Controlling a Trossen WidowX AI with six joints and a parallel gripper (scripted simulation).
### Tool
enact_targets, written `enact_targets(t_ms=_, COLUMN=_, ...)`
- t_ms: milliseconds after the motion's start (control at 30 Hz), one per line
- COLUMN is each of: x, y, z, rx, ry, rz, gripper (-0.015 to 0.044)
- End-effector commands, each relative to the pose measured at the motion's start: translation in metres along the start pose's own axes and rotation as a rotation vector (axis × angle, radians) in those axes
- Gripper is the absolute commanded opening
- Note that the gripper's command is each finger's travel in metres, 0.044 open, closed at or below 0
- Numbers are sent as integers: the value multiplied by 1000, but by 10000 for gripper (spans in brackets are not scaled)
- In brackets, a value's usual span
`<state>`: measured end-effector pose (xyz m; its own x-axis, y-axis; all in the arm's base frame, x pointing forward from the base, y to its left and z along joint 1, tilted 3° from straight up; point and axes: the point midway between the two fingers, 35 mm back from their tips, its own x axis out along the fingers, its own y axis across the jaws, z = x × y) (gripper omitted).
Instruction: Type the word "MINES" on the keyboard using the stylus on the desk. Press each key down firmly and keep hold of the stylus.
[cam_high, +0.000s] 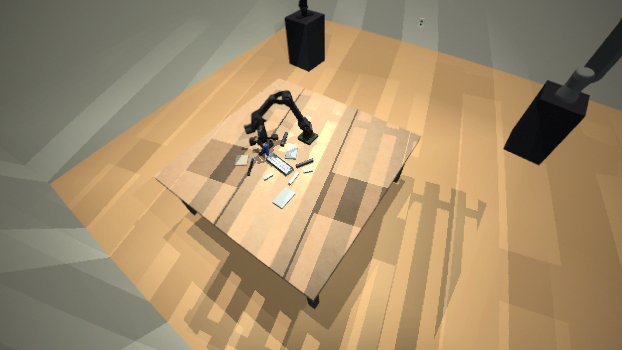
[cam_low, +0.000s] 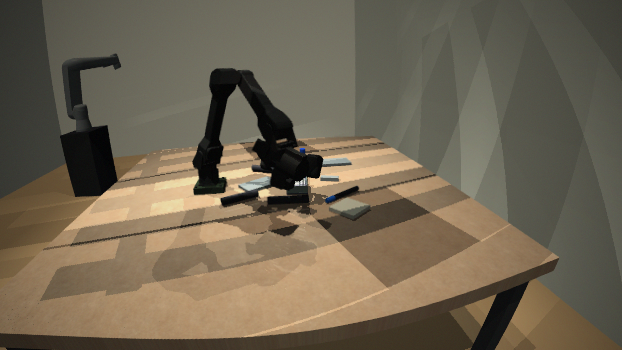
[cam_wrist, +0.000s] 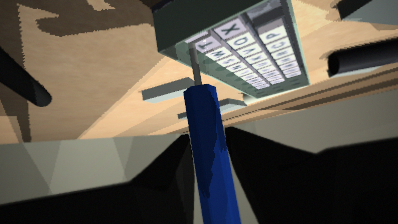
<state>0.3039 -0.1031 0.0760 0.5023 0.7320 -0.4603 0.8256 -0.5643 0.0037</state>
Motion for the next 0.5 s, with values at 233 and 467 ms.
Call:
enact_targets(t_ms=233, x=3, y=0, z=5, rx=-1, ry=-3, rz=-1, gripper=81)
enact_targets(t_ms=467, x=4, y=0, z=7, rx=-1, ry=-3, rz=-1, gripper=81)
